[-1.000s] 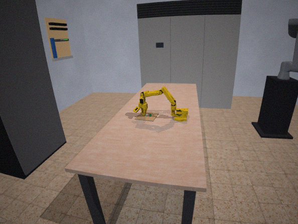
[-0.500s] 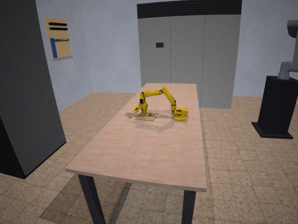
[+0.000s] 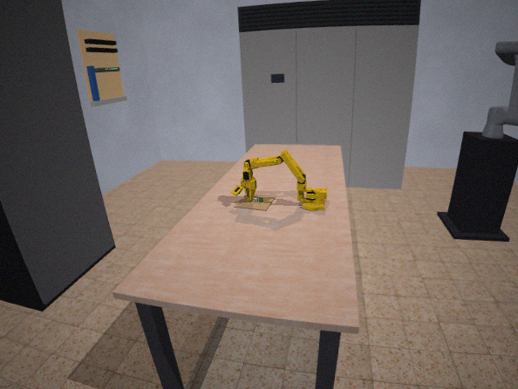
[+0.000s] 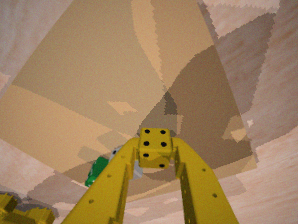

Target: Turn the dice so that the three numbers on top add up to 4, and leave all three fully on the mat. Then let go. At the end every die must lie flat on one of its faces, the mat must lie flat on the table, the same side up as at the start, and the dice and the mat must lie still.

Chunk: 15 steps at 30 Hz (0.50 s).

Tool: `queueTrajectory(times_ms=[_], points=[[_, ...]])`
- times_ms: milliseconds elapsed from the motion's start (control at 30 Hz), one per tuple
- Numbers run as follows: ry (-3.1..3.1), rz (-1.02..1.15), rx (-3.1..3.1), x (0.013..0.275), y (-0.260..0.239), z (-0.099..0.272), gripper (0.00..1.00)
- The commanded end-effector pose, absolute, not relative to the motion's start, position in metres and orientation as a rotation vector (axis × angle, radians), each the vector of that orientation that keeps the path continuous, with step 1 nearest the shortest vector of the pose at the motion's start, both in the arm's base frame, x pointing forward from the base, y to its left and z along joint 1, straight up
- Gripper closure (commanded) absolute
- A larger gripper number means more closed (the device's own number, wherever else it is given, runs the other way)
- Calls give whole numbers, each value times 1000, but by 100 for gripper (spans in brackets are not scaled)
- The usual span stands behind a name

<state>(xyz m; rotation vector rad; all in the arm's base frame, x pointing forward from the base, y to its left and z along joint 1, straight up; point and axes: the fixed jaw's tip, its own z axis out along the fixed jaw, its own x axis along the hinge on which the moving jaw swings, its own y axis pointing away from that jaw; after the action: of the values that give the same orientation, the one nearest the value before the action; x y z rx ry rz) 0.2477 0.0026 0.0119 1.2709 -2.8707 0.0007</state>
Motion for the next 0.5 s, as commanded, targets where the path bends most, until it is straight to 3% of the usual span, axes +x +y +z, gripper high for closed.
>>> queueTrajectory(times_ms=[0, 467], points=[[-2896, 21, 1291, 252, 1, 17, 87], [-2896, 21, 1291, 252, 1, 17, 75]])
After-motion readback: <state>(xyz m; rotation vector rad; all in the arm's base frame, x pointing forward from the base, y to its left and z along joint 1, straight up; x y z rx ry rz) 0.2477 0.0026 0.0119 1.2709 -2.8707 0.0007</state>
